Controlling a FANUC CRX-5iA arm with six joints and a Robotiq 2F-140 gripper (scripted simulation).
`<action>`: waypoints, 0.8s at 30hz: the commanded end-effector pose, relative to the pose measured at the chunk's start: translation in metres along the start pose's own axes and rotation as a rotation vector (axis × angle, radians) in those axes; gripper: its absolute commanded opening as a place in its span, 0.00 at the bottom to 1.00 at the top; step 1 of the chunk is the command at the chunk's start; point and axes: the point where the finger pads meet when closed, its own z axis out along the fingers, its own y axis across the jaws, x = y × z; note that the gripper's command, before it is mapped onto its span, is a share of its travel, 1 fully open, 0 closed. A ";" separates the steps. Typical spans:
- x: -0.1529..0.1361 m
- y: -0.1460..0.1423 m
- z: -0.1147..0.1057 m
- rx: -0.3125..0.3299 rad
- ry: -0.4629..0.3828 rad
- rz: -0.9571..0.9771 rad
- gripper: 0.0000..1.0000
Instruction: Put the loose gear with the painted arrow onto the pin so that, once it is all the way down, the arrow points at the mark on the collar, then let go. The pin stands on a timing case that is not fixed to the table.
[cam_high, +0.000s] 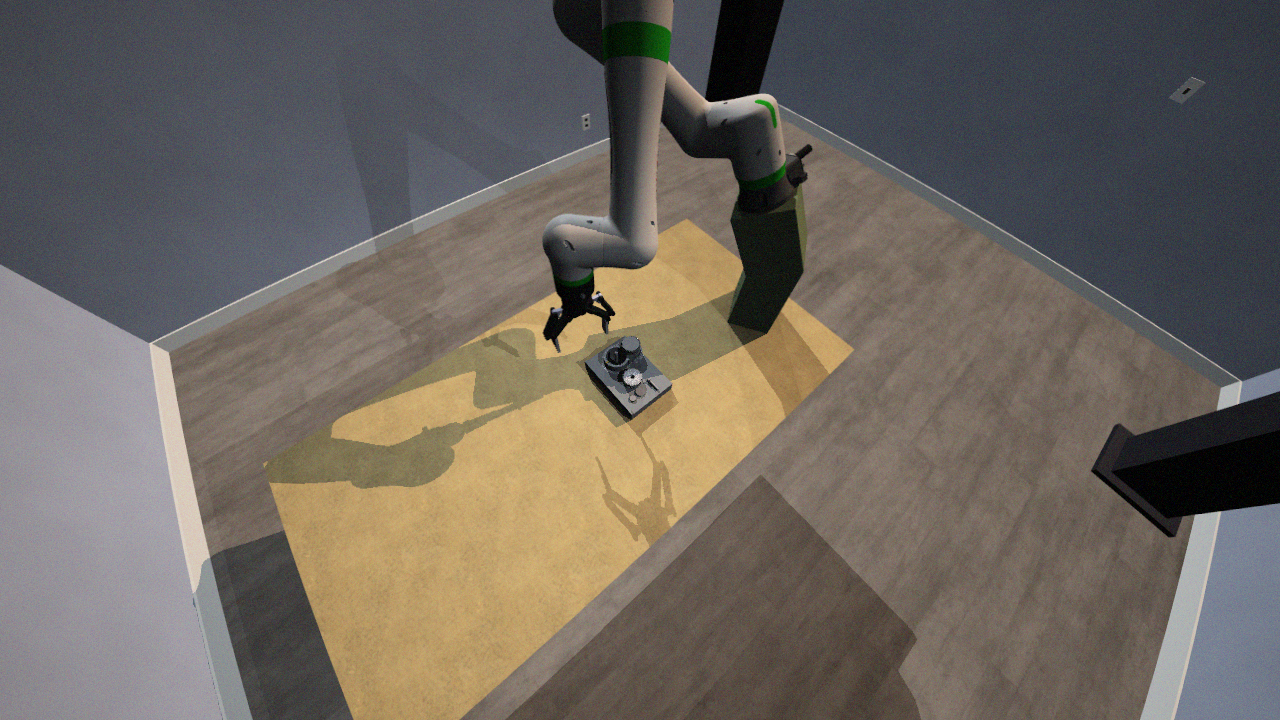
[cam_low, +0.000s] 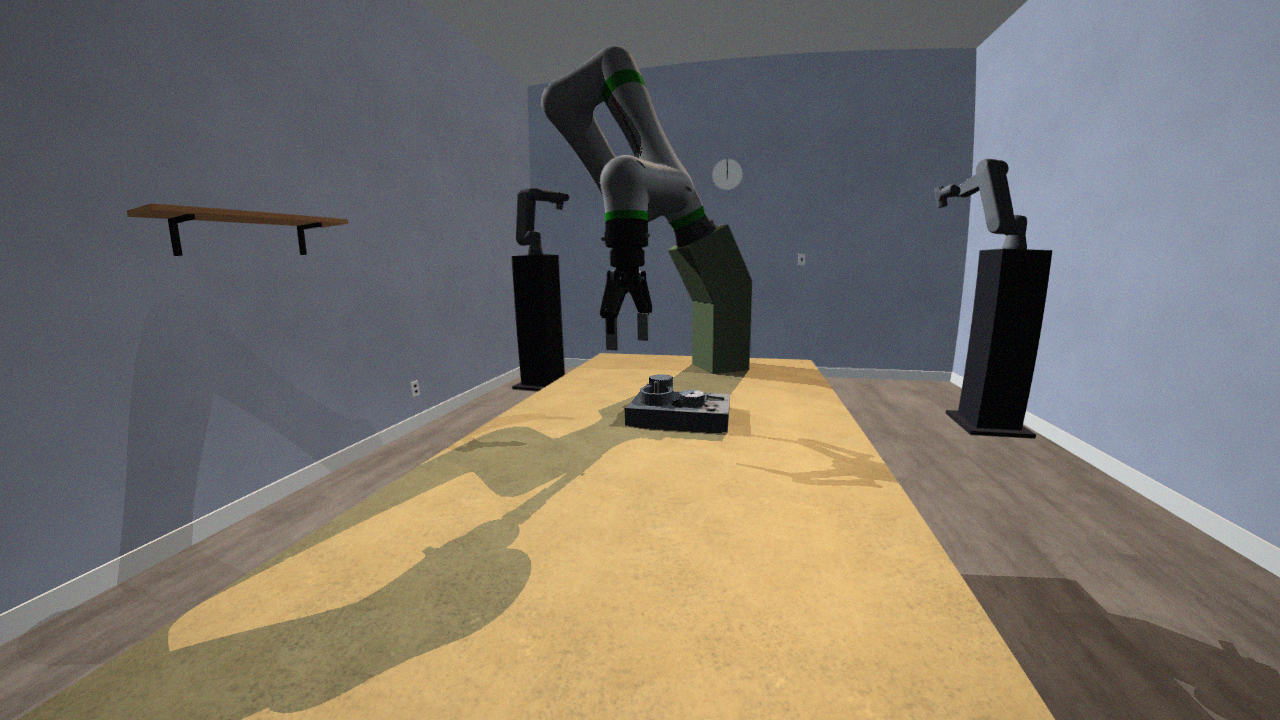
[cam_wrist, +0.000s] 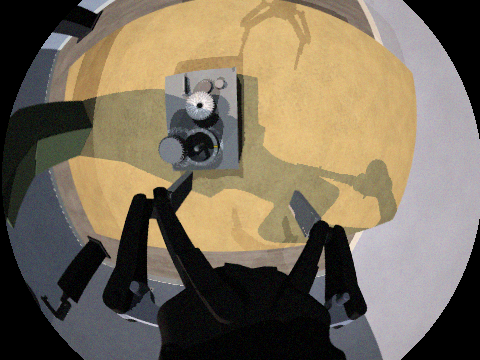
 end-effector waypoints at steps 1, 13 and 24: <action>0.047 -0.046 0.022 0.012 0.001 -0.279 1.00; 0.113 -0.111 0.054 0.032 0.003 -0.739 1.00; 0.113 -0.111 0.054 0.032 0.003 -0.739 1.00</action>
